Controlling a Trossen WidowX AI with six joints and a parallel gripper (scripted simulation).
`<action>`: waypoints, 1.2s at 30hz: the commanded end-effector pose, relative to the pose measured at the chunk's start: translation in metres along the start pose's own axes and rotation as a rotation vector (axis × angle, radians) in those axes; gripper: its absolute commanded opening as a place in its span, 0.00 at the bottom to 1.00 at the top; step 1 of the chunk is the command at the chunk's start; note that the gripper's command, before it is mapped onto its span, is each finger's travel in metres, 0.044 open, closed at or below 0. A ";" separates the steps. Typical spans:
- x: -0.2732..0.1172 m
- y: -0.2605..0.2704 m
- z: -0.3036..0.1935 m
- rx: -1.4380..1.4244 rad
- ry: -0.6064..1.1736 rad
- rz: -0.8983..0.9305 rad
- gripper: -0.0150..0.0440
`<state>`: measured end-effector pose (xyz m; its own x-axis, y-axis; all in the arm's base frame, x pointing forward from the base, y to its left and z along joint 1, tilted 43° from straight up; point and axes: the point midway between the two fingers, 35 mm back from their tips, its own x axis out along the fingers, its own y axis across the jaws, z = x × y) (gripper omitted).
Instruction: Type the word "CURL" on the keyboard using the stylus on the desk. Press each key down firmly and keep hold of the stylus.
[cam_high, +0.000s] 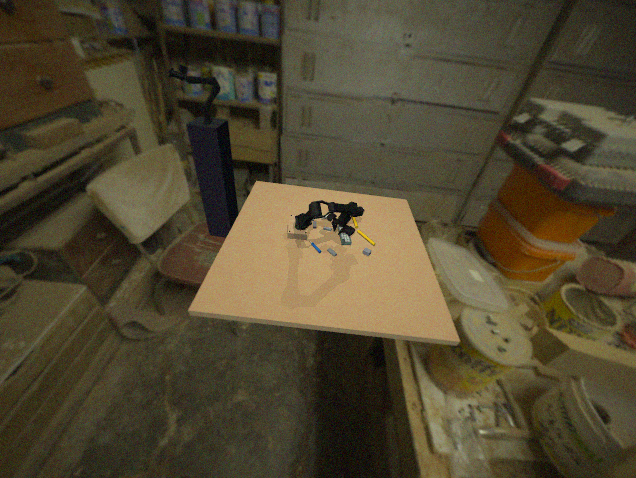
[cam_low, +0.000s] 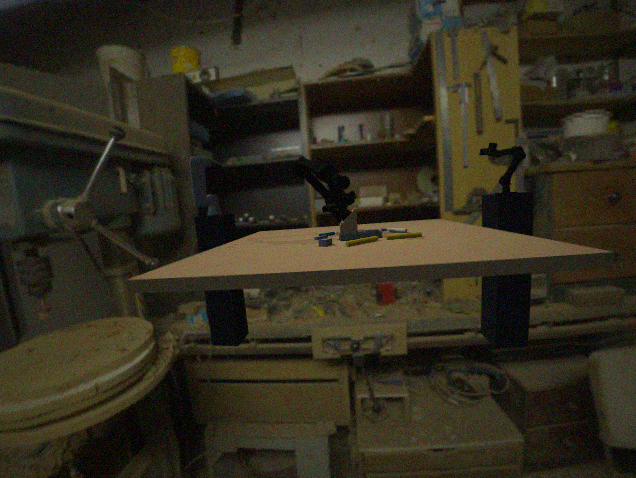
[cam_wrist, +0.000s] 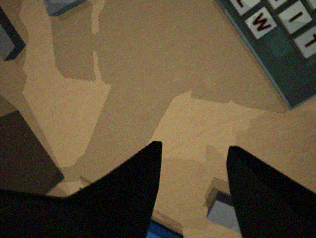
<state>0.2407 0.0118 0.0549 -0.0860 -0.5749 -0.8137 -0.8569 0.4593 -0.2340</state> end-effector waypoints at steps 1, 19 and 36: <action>0.013 0.012 -0.067 -0.542 -0.080 0.130 0.51; 0.028 0.060 -0.130 -1.240 -0.289 0.148 0.51; 0.028 0.060 -0.131 -1.244 -0.290 0.147 0.51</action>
<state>0.1245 -0.0664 0.0889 -0.2358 -0.3445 -0.9087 -0.7752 -0.4972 0.3897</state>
